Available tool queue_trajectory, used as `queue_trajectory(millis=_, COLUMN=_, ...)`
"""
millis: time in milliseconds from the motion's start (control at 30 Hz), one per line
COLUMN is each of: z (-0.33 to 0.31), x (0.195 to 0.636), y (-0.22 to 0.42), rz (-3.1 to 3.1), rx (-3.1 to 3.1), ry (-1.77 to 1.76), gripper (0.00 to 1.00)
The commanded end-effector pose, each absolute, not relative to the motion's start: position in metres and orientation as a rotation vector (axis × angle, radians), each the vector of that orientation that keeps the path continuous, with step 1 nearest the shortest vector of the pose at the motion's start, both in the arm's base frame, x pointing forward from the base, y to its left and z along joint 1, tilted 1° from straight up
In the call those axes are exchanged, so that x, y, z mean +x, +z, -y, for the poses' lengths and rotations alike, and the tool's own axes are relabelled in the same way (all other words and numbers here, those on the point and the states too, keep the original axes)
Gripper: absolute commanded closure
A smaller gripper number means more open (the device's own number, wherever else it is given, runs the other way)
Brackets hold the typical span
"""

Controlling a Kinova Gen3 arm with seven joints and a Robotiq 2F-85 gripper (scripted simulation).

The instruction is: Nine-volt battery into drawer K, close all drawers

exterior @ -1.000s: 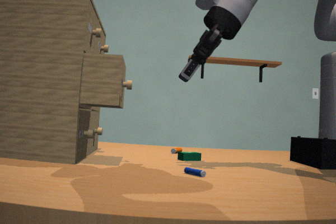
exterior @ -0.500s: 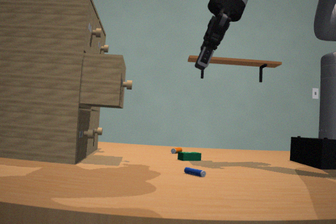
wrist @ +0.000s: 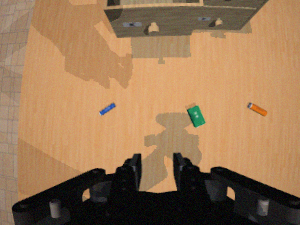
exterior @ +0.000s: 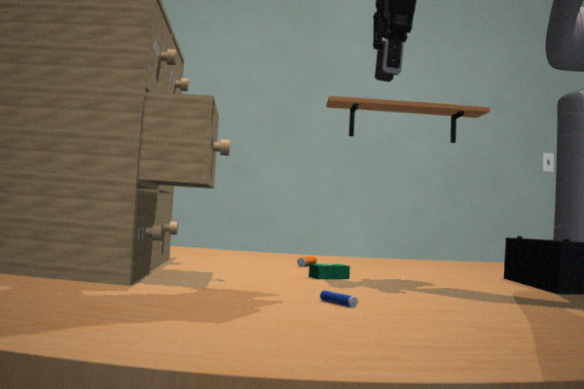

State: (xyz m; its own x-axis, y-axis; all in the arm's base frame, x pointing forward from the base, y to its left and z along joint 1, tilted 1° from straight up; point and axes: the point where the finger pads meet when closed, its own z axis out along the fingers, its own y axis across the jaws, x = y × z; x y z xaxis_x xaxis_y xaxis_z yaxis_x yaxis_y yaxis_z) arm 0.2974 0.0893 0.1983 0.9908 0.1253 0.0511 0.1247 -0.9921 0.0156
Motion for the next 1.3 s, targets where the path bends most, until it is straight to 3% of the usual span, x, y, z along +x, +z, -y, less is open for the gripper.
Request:
queue_trajectory(millis=0, z=-0.0888, x=0.3, y=0.2097, rz=-0.207, rx=3.124, ry=0.043, gripper=0.67)
queue_trajectory(millis=1267, z=-0.0864, x=0.2949, y=0.2143, rz=-0.218, rx=3.121, ry=-0.031, gripper=0.67)
